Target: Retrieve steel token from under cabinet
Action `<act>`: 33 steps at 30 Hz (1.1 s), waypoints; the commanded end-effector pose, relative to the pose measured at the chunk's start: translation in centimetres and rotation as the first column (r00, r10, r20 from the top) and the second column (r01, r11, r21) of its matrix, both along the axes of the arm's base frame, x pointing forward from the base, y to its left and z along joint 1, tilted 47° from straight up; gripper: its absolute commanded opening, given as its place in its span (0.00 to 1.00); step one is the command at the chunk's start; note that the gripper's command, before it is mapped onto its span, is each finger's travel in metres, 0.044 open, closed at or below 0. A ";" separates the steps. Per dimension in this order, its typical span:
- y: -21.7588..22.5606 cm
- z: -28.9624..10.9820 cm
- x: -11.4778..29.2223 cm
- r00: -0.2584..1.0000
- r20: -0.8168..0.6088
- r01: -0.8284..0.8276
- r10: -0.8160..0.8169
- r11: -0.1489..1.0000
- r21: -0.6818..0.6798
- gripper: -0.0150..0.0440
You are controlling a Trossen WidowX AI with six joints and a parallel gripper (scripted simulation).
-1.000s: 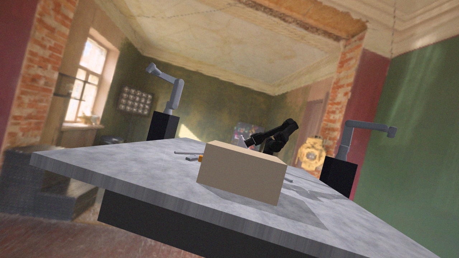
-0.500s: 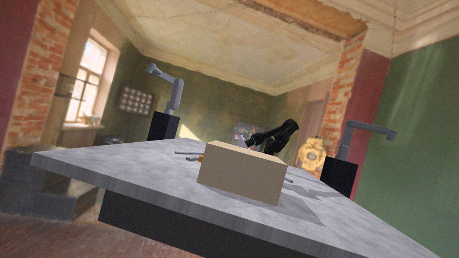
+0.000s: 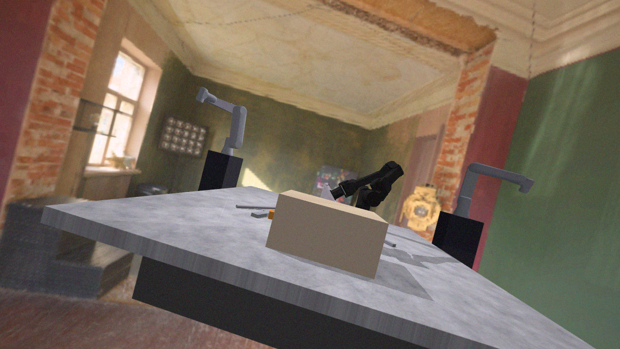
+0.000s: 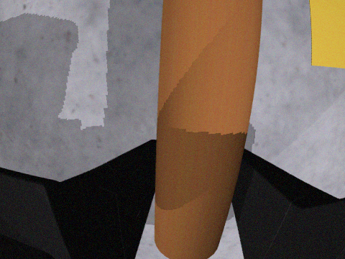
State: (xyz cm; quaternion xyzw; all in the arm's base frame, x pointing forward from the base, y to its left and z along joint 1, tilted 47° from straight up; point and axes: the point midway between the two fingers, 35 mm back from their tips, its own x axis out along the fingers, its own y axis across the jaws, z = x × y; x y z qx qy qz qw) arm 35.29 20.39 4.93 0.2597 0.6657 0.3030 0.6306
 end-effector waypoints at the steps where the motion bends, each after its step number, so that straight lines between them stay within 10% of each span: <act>1: 0.0 0.0 0.6 1.000 0.002 -0.001 0.001 1.000 0.004 0.25; 33: -1.2 -1.7 2.0 1.000 0.003 -0.001 0.001 1.000 0.003 0.25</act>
